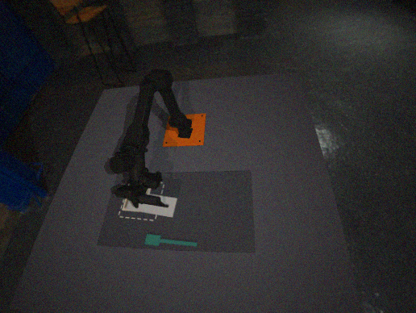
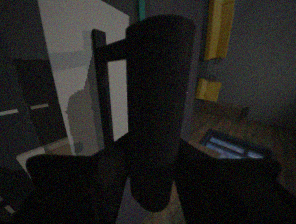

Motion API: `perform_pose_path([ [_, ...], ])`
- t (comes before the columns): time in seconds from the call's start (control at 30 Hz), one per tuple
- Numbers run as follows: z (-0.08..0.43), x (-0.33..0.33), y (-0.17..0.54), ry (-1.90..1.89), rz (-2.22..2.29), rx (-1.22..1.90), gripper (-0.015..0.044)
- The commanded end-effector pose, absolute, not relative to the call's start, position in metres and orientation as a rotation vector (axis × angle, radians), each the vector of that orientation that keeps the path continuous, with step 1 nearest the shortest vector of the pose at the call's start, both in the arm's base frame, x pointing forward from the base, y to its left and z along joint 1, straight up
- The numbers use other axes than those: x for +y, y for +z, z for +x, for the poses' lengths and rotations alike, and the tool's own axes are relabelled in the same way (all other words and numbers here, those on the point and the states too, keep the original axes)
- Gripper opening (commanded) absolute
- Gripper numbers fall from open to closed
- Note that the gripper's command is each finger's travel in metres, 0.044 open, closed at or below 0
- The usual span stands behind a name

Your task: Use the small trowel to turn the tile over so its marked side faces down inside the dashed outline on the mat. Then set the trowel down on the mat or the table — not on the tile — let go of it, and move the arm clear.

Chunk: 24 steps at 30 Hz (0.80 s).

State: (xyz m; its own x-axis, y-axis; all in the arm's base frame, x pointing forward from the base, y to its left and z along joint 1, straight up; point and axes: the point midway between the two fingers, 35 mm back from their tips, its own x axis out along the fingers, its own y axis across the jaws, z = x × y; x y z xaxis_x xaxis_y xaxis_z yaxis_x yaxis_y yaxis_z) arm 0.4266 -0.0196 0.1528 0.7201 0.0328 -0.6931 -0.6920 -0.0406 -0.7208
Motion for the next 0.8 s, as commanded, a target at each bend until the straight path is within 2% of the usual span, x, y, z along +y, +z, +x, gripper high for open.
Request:
perform_pose_path([
  [0.0, 0.437, -0.037, 0.161, 0.626, -1.520, 0.542, 0.0000],
  [0.77, 0.453, -0.145, 0.147, 0.639, -1.526, 0.537, 0.0000],
])
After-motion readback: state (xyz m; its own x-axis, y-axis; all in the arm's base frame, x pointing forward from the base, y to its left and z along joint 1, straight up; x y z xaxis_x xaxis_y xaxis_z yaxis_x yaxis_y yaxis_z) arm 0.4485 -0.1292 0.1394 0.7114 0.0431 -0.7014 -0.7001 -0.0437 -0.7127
